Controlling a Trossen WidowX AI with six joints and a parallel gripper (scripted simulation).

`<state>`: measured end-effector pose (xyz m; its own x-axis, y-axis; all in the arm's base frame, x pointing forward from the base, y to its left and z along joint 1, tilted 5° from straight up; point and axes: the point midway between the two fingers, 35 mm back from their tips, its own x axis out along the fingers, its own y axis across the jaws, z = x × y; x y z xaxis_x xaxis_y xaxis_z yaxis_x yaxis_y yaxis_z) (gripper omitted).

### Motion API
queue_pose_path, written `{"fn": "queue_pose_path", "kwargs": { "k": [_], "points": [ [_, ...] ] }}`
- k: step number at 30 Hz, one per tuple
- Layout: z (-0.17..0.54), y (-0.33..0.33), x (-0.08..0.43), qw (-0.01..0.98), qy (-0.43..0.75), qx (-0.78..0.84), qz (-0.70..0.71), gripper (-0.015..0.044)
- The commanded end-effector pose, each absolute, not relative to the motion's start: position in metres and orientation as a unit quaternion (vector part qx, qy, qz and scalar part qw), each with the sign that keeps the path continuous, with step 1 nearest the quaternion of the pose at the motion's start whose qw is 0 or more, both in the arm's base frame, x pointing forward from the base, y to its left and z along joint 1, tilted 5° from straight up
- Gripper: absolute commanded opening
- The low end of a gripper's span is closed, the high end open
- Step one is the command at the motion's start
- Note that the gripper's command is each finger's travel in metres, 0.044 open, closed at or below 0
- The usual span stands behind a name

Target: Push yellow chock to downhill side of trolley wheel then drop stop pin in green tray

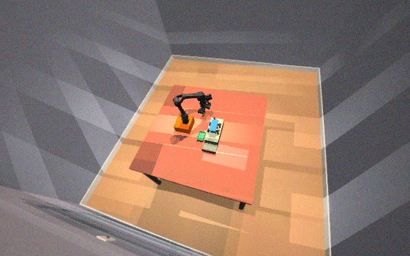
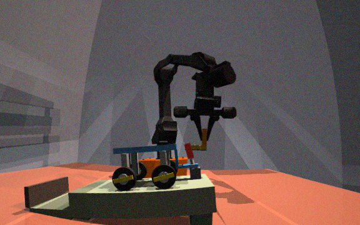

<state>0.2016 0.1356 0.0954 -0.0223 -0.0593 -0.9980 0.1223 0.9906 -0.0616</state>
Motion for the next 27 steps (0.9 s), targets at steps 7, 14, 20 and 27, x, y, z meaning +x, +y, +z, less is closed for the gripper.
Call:
{"fn": "queue_pose_path", "kwargs": {
  "k": [7, 14, 20, 27],
  "points": [
    [0.0957, 0.1359, 0.2012, 0.690, 0.699, 0.109, -0.152, 0.0000],
    [0.0957, 0.1359, 0.2012, 0.672, 0.676, 0.191, -0.235, 0.0000],
    [0.0957, 0.1359, 0.2012, 0.648, 0.648, 0.260, -0.304, 0.0000],
    [0.0957, 0.1359, 0.2012, 0.613, 0.607, 0.335, -0.379, 0.0000]
  ]
}}
